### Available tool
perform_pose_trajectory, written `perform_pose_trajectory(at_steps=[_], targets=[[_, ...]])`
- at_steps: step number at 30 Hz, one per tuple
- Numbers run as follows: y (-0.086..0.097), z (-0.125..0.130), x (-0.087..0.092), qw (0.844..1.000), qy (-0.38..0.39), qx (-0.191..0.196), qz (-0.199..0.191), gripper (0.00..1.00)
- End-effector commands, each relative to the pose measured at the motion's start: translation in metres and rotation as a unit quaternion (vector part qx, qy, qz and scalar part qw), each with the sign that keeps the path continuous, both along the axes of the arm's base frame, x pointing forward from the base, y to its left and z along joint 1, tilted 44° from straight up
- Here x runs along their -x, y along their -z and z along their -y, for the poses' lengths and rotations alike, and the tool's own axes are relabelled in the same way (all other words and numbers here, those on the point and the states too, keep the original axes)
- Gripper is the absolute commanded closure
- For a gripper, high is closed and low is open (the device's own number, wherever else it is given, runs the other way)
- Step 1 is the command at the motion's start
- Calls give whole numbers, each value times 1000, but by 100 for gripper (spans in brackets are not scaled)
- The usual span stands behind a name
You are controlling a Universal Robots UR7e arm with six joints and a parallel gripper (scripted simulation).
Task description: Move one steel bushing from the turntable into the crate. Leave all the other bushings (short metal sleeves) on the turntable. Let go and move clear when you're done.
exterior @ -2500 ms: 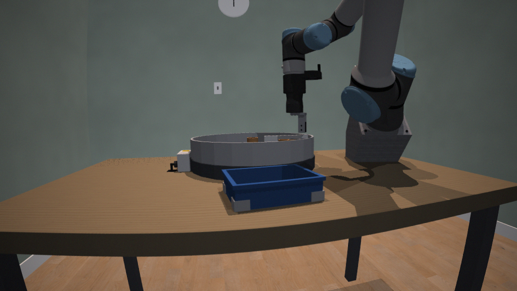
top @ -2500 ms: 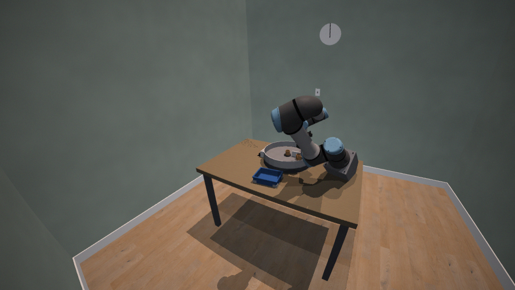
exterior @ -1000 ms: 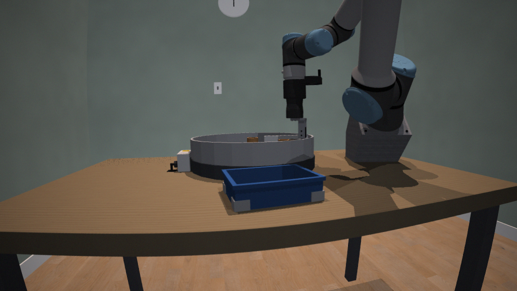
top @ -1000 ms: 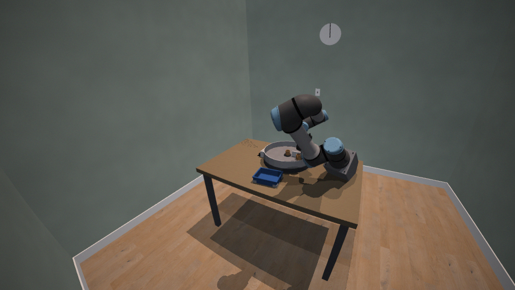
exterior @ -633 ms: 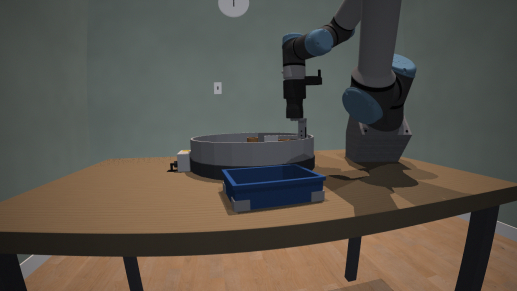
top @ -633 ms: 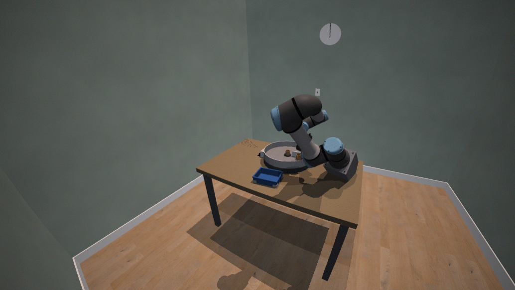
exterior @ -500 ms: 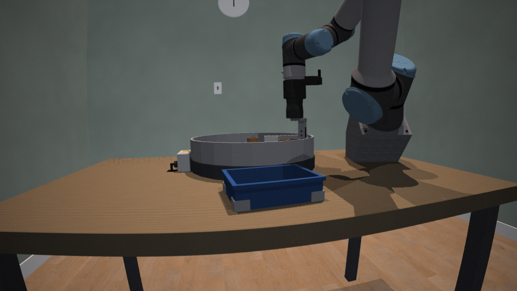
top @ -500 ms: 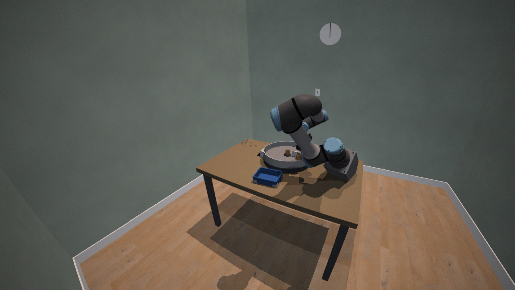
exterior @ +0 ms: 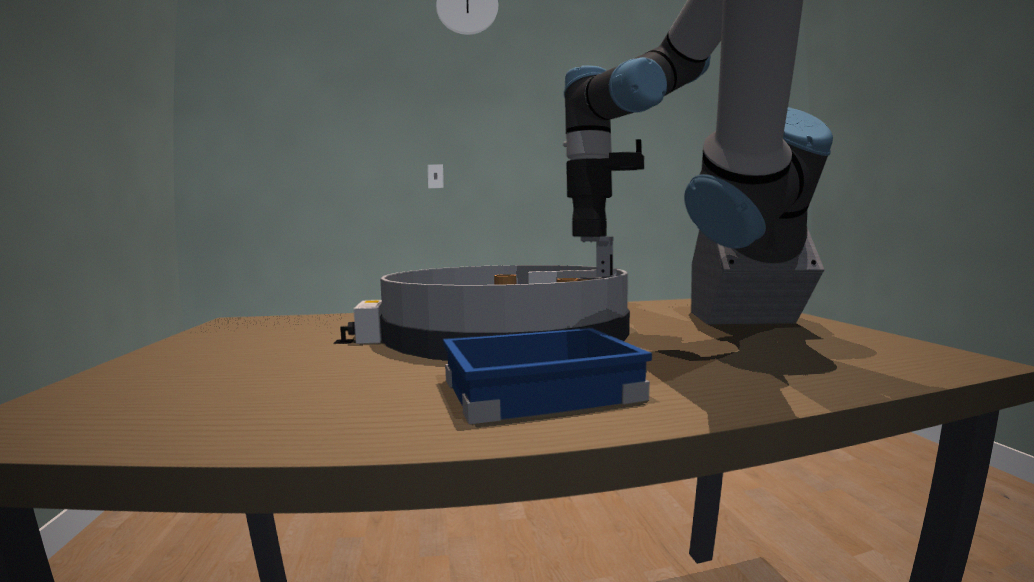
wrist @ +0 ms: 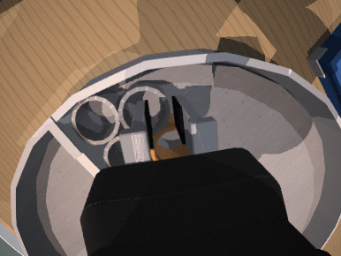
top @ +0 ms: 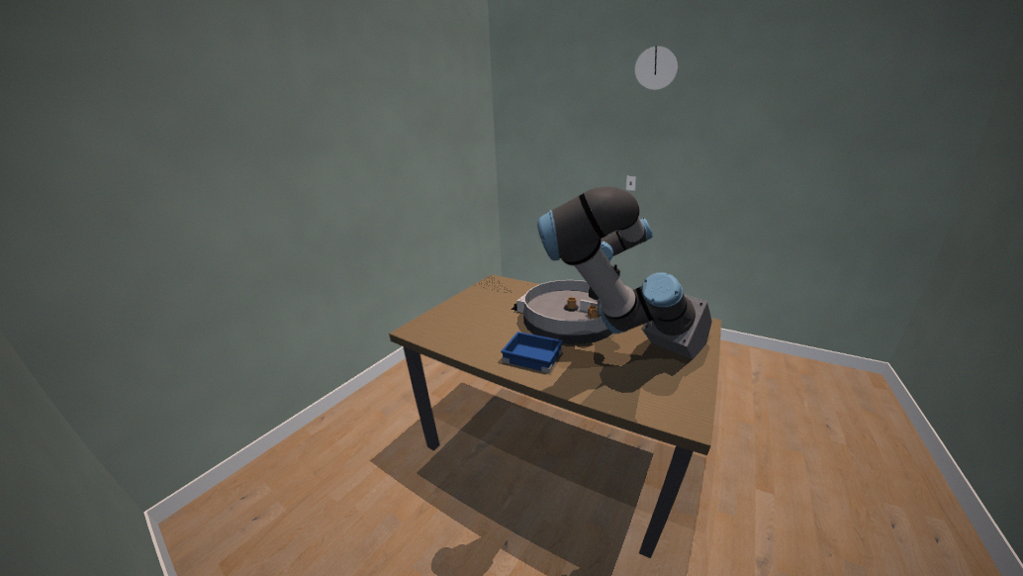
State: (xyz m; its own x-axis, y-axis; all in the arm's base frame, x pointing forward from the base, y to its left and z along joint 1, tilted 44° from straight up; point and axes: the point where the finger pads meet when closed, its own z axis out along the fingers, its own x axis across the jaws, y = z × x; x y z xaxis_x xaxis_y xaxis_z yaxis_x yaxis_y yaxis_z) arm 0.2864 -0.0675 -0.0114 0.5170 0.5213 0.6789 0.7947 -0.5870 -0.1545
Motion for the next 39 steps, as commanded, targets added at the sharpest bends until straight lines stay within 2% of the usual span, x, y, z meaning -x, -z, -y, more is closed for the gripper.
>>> perform_pose_trajectory(at_steps=[1,39], targets=[[4,-3,-2,1000,0,0,0,55],[13,-9,-6,1000,1,2,1,55]])
